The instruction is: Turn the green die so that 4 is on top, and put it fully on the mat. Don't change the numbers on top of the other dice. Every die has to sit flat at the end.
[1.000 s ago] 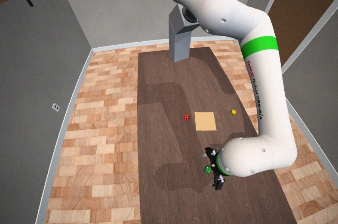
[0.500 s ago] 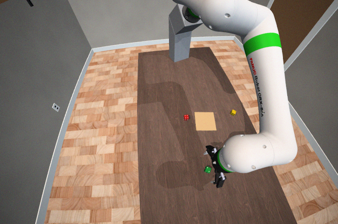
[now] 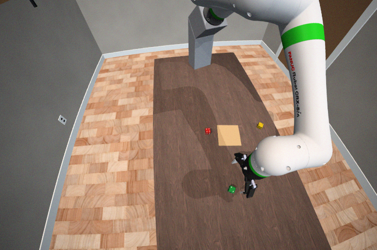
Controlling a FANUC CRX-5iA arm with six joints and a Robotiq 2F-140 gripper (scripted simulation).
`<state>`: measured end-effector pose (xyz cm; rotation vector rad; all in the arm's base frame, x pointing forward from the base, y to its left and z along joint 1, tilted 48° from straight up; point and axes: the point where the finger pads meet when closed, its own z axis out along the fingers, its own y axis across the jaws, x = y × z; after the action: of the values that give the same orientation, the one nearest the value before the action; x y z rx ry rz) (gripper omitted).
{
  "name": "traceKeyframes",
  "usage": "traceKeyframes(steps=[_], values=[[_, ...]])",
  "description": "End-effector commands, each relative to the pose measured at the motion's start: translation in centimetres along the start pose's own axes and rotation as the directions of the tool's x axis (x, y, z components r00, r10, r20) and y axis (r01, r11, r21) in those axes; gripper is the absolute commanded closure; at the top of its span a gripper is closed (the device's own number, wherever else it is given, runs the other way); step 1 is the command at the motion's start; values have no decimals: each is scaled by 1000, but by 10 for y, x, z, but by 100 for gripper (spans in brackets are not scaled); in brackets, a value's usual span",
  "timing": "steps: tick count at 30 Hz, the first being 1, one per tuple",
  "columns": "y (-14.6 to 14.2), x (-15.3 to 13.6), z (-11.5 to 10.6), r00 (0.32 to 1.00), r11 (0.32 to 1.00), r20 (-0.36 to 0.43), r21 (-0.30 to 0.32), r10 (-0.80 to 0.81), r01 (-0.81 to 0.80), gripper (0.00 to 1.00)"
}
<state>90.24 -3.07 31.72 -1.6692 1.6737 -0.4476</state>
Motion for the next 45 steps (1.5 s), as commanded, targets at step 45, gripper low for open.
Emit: traceKeyframes(steps=[45], values=[[262, -237, 3, 1000, 1000, -4, 10, 1, -1, 0]])
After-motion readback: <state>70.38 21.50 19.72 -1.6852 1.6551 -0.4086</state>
